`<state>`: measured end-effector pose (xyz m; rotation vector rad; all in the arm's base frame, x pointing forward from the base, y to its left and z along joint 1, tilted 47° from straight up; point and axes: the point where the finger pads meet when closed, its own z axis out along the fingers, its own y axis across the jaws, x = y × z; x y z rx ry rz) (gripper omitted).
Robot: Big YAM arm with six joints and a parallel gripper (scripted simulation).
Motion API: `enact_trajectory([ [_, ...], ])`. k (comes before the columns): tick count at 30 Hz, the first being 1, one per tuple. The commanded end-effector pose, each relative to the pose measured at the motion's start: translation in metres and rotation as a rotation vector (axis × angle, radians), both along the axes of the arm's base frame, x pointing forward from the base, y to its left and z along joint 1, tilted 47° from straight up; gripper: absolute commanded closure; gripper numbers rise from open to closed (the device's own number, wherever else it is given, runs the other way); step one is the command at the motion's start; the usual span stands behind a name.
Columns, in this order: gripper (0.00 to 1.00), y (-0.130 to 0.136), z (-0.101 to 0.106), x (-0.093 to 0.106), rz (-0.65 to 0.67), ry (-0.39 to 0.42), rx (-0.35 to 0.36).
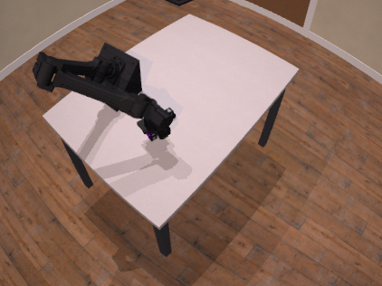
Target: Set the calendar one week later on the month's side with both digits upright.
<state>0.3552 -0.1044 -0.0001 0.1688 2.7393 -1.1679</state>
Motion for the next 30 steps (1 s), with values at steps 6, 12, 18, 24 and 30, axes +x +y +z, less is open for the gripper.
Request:
enact_trajectory([
  [6,0.75,0.0003,-0.0052,-0.0013,0.011,0.011,0.001],
  [12,0.75,0.0003,-0.0052,-0.0013,0.011,0.011,0.001],
  [18,0.75,0.0003,-0.0052,-0.0013,0.011,0.011,0.001],
  [24,0.75,0.0003,-0.0052,-0.0013,0.011,0.011,0.001],
  [30,0.75,0.0006,-0.0052,-0.0012,0.012,0.011,0.001],
])
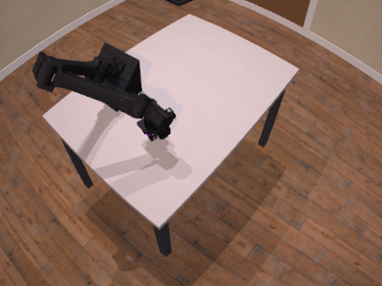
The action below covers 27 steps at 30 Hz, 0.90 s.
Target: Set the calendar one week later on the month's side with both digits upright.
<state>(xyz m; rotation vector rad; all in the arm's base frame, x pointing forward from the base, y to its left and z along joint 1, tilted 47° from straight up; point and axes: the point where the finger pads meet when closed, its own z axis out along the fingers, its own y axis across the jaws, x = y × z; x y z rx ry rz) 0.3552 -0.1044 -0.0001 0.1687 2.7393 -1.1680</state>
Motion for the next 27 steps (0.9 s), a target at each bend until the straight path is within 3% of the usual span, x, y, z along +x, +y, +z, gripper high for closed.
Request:
enact_trajectory([
  [1,0.75,0.003,-0.005,-0.001,0.017,0.013,0.0],
  [5,0.75,0.017,0.018,0.013,0.02,-0.04,0.005],
  [7,0.75,0.017,0.018,0.013,0.02,-0.04,0.005],
  [19,0.75,0.077,0.076,0.007,0.02,-0.05,0.015],
  [27,0.75,0.081,0.075,0.004,0.007,-0.024,0.009],
])
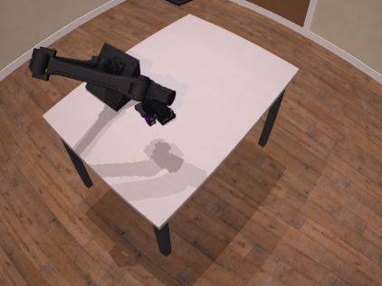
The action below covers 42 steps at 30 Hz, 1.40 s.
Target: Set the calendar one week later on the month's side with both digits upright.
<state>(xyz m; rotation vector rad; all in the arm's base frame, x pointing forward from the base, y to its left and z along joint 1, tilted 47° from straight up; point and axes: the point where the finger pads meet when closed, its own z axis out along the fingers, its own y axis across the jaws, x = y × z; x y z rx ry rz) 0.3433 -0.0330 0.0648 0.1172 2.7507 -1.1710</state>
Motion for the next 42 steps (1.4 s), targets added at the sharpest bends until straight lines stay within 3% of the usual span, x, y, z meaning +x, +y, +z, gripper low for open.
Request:
enact_trajectory([
  [1,0.75,0.009,0.01,0.016,-0.021,-0.046,0.01],
  [7,0.75,0.01,0.01,0.015,-0.018,-0.045,0.01],
  [12,0.75,0.009,0.001,-0.031,0.05,0.033,-0.002],
  [16,0.75,0.008,-0.001,-0.038,0.061,0.045,-0.005],
  [31,0.75,0.01,0.001,-0.034,0.062,0.031,-0.002],
  [42,0.75,-0.023,-0.028,-0.035,0.031,0.048,-0.01],
])
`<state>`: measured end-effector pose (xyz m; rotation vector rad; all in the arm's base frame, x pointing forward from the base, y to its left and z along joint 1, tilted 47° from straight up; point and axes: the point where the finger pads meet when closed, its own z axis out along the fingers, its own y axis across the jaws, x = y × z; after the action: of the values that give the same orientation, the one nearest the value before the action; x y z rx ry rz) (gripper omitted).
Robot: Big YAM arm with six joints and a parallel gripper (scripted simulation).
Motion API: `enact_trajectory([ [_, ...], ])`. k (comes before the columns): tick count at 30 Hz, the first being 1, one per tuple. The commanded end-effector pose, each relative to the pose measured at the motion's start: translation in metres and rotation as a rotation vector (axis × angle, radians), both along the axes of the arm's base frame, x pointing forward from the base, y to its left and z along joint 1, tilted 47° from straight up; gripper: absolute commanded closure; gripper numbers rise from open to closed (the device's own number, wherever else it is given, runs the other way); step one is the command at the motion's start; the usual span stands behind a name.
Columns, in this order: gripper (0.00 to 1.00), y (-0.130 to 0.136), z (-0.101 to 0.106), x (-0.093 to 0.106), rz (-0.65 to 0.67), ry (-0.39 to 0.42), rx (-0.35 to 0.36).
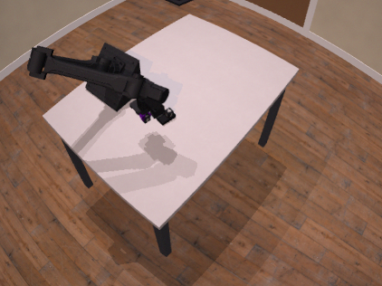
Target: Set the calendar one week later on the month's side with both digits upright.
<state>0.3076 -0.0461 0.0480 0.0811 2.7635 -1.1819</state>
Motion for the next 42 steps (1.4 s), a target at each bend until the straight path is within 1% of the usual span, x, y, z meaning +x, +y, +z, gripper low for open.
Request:
enact_trajectory([
  [1,0.75,-0.013,-0.015,0.001,0.015,0.025,-0.006],
  [4,0.75,-0.024,-0.025,0.002,0.014,0.025,-0.005],
  [6,0.75,-0.024,-0.025,0.002,0.014,0.025,-0.005],
  [13,0.75,-0.046,-0.046,0.004,0.014,0.027,-0.004],
  [18,0.75,-0.055,-0.055,0.004,0.014,0.027,-0.003],
  [23,0.75,-0.057,-0.057,0.005,0.014,0.027,-0.003],
  [24,0.75,-0.049,-0.053,0.009,0.04,0.013,-0.002],
  [42,0.75,-0.049,-0.053,0.009,0.039,0.014,-0.002],
])
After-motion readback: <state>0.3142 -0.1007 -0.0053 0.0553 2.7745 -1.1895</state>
